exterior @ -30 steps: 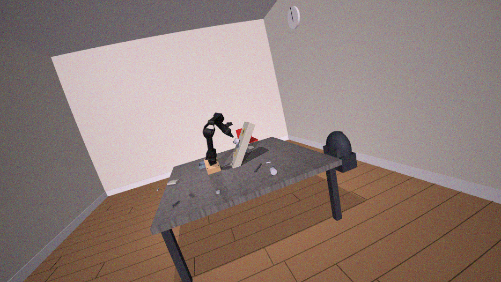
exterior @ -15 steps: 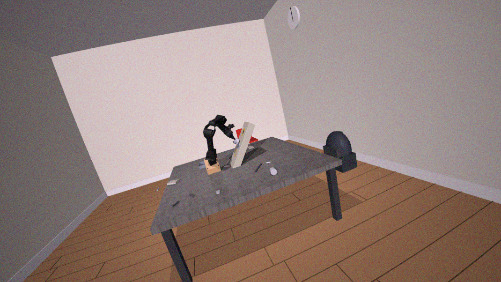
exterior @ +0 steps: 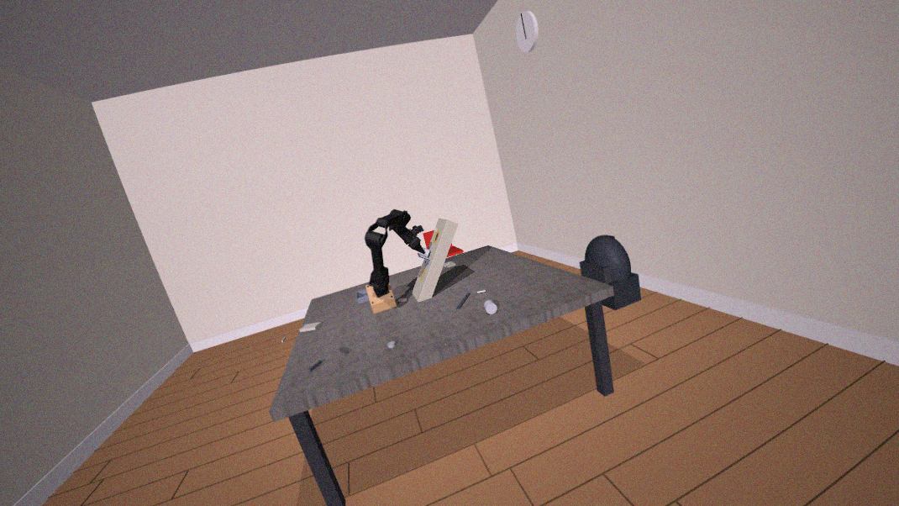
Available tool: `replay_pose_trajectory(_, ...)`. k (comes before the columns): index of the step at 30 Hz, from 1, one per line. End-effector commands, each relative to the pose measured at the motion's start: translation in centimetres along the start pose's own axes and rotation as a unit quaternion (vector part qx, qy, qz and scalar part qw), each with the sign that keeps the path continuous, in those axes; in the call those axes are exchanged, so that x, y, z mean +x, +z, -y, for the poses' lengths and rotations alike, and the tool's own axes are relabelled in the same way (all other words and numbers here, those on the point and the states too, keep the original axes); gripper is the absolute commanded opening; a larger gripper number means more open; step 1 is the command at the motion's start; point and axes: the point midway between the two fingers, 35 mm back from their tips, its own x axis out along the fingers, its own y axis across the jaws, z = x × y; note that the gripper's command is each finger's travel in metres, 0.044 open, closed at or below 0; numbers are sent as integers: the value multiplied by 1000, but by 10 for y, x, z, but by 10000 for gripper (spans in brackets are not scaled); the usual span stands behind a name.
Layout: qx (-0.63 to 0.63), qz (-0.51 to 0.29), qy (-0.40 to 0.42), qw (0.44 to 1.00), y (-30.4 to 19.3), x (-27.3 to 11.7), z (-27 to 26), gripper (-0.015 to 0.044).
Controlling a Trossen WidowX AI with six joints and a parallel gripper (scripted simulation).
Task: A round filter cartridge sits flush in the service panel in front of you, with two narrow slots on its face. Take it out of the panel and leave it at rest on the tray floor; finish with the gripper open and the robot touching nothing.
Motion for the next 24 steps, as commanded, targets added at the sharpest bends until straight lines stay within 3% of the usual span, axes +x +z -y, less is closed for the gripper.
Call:
replay_pose_trajectory(1, 0, 0, 0, 1000, 0, -1, 0, 285)
replay_pose_trajectory(14, 0, 0, 0, 1000, 0, -1, 0, 198)
replay_pose_trajectory(21, 0, 1, 0, 1000, 9, -5, 0, 14)
replay_pose_trajectory(24, 0, 3, -1, 1000, 19, -9, 0, 0)
